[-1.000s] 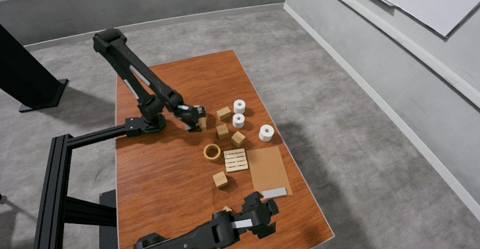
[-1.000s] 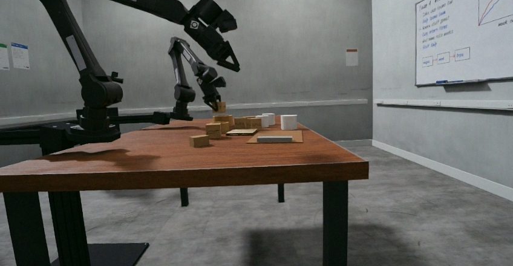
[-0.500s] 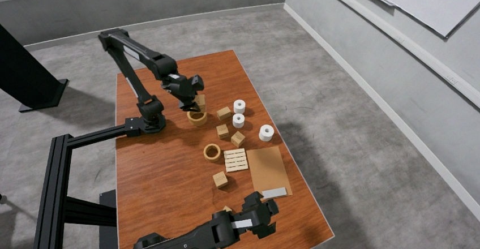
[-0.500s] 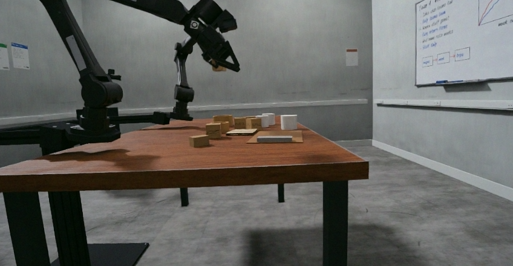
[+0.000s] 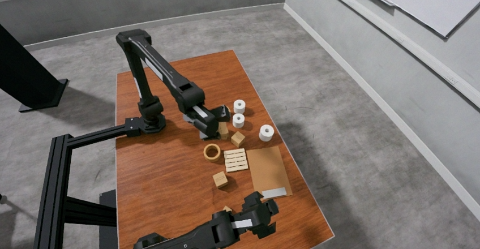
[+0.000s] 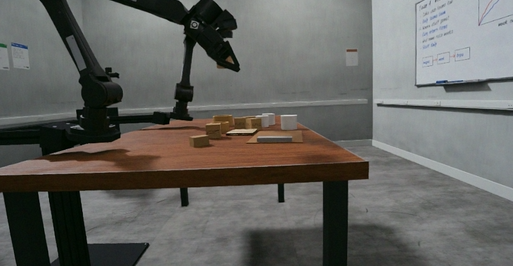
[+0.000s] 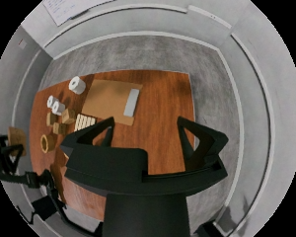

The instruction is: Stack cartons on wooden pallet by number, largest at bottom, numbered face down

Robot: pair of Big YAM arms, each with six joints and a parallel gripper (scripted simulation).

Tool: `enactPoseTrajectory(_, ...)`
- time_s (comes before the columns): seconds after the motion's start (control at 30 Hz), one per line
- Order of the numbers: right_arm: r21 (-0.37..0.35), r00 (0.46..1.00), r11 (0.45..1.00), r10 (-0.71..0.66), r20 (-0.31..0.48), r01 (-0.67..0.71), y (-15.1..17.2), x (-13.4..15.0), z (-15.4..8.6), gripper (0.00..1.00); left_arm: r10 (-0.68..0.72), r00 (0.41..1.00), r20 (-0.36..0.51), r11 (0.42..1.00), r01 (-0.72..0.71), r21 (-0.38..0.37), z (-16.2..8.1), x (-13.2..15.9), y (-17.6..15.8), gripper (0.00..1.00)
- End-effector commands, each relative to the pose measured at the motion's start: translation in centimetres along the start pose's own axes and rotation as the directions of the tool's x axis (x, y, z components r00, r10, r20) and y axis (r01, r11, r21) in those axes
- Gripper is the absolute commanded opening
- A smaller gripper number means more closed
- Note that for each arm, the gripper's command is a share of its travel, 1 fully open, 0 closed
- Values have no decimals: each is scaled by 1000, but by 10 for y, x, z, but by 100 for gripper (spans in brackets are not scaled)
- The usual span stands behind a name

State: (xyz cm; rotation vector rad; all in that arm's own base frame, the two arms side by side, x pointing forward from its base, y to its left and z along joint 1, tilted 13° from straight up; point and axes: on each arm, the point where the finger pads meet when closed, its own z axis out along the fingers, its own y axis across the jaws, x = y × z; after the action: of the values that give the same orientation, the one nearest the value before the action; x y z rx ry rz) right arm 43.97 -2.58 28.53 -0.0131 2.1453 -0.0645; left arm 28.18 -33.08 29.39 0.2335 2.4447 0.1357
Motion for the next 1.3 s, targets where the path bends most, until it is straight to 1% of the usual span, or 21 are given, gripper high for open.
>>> enactPoseTrajectory(0.0,-3,1000,1000,-12,27,12,1,-9,-2,100,-76,995,64,995,71,69,-30,-48,-31,54)
enactPoseTrajectory(0.07,-3,1000,1000,-12,27,12,1,-9,-2,100,-74,996,53,996,71,51,-26,-51,-30,54)
enactPoseTrajectory(0.13,-3,1000,1000,-12,27,12,1,-9,-2,100,-70,996,49,997,68,49,-25,-53,-34,54)
enactPoseTrajectory(0.17,-3,1000,1000,-12,27,12,1,-9,-2,100,-69,997,47,997,67,50,-25,-53,-35,54)
enactPoseTrajectory(0.2,-3,1000,1000,-12,27,12,1,-9,-2,100,-65,996,54,996,62,57,-29,-55,-32,54)
enactPoseTrajectory(0.27,-3,1000,1000,-12,27,12,1,-9,-2,100,-93,993,70,993,87,75,-26,-58,-27,54)
enactPoseTrajectory(0.33,-3,1000,1000,-12,27,12,1,-9,-2,100,-93,993,70,993,87,75,-26,-58,-27,54)
enactPoseTrajectory(0.4,-3,1000,1000,-12,27,12,1,-9,-2,100,-107,991,79,989,98,114,-26,-60,-27,54)
enactPoseTrajectory(0.43,-3,1000,1000,-12,27,12,1,-9,-2,100,-120,990,74,985,109,133,-20,-54,-25,54)
enactPoseTrajectory(0.53,-3,1000,1000,-12,27,12,1,-9,-2,100,-222,973,64,946,199,256,-19,-55,-24,54)
enactPoseTrajectory(0.6,-3,1000,1000,-12,27,12,1,-9,-2,100,-289,957,39,902,258,345,-19,-54,-24,54)
enactPoseTrajectory(0.63,-3,1000,1000,-12,27,12,1,-9,-2,100,-325,945,21,869,290,401,-19,-54,-24,54)
enactPoseTrajectory(0.7,-3,1000,1000,-12,27,12,1,-9,-2,100,-392,920,-15,795,347,498,-19,-54,-24,54)
enactPoseTrajectory(0.77,-3,1000,1000,-12,27,12,1,-9,-2,100,-447,893,-52,716,392,578,-20,-55,-24,54)
enactPoseTrajectory(0.83,-3,1000,1000,-12,27,12,1,-9,-2,100,-495,863,-99,624,433,650,-20,-55,-24,54)
enactPoseTrajectory(0.9,-3,1000,1000,-12,27,12,1,-9,-2,100,-495,863,-99,624,433,650,-20,-55,-24,54)
enactPoseTrajectory(1.0,-3,1000,1000,-12,27,12,1,-9,-2,100,-536,828,-165,497,468,730,-20,-54,-24,54)
enactPoseTrajectory(1.07,-3,1000,1000,-12,27,12,1,-9,-2,100,-550,811,-201,428,480,766,-21,-53,-24,54)
enactPoseTrajectory(1.13,-3,1000,1000,-12,27,12,1,-9,-2,100,-557,799,-228,371,484,793,-21,-52,-25,54)
enactPoseTrajectory(1.27,-3,1000,1000,-12,27,12,1,-9,-2,100,-560,785,-266,282,483,829,-21,-50,-25,54)
